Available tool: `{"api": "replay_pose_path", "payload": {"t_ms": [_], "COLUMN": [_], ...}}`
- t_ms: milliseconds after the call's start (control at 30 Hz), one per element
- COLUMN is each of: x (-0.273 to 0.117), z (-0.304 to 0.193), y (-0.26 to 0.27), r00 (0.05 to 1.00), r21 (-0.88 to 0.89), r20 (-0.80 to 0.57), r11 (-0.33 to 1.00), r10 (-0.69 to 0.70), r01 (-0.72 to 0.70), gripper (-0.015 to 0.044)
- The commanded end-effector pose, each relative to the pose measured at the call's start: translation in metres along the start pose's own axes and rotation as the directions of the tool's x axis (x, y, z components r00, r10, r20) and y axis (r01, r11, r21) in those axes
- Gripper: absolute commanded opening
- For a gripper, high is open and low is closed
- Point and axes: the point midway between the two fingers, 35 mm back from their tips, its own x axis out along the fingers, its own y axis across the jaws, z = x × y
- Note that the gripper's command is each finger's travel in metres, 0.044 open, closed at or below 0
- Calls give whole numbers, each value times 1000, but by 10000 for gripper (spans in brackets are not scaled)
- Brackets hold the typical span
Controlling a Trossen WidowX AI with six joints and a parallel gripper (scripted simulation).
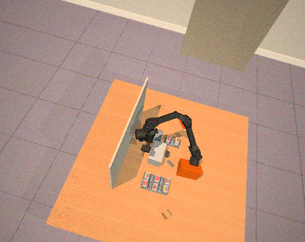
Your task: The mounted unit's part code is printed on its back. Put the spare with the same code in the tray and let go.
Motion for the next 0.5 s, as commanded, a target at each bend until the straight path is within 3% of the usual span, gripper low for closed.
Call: {"api": "replay_pose_path", "payload": {"t_ms": [0,67,233,467], "x": [0,-2,-12,-14], "z": [1,-4,-41,-108], "y": [0,-8,-63,-123], "r00": [1000,1000,1000,1000], "r21": [-2,42,357,748], "r20": [4,3,2,-2], "r11": [1000,999,934,664], "r10": [-2,-2,-1,-4], "r01": [2,2,1,4], "gripper": [440,440,440,440]}}
